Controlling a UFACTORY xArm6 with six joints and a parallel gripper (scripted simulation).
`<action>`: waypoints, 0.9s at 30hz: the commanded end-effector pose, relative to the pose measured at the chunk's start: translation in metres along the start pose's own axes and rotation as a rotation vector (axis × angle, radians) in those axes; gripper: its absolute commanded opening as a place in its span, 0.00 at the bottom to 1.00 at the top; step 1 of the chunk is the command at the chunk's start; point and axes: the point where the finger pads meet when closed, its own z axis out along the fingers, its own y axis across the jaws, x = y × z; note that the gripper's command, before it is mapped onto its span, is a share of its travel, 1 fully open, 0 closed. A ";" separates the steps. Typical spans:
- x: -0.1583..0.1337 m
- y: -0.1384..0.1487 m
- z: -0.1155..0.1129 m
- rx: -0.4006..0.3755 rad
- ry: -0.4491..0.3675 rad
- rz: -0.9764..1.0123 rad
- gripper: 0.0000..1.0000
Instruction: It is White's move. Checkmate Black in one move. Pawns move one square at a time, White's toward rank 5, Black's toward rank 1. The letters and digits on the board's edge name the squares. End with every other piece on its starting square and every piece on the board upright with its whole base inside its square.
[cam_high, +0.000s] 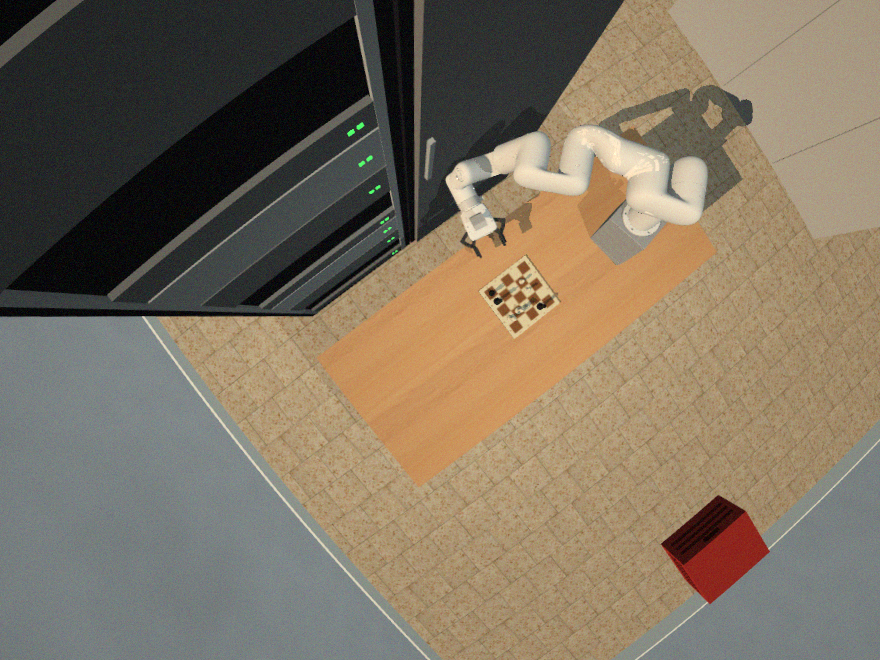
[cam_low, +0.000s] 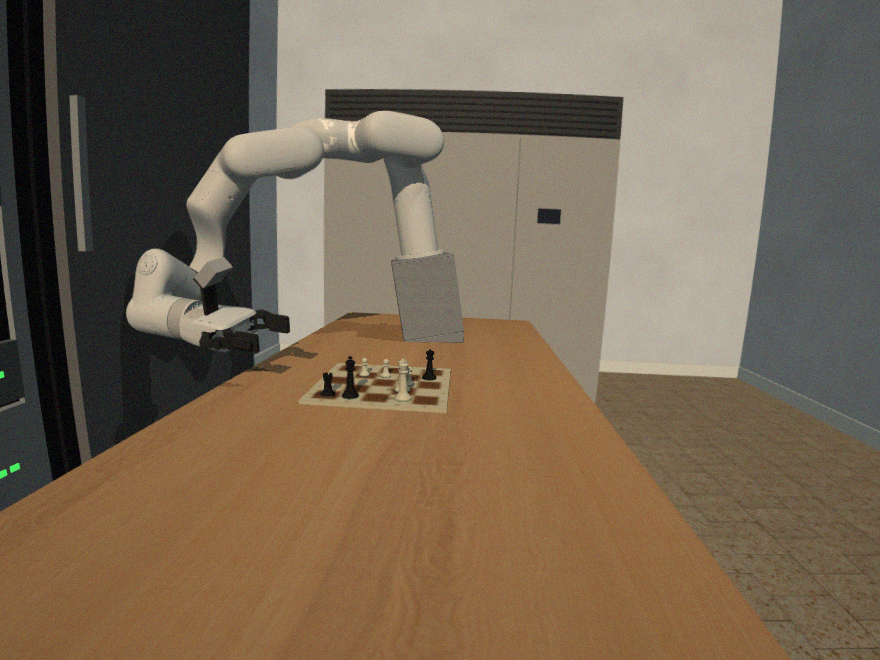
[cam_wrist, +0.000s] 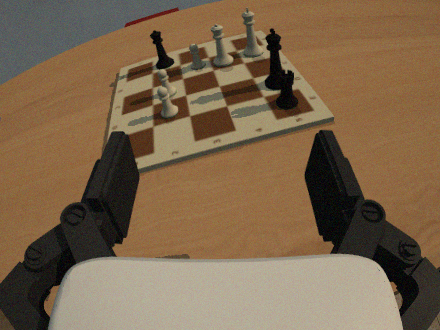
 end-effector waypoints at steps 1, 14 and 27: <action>0.013 0.000 -0.002 -0.001 -0.003 -0.004 1.00; 0.079 -0.011 -0.008 -0.001 -0.003 -0.004 1.00; 0.085 -0.012 0.014 0.103 -0.125 -0.134 1.00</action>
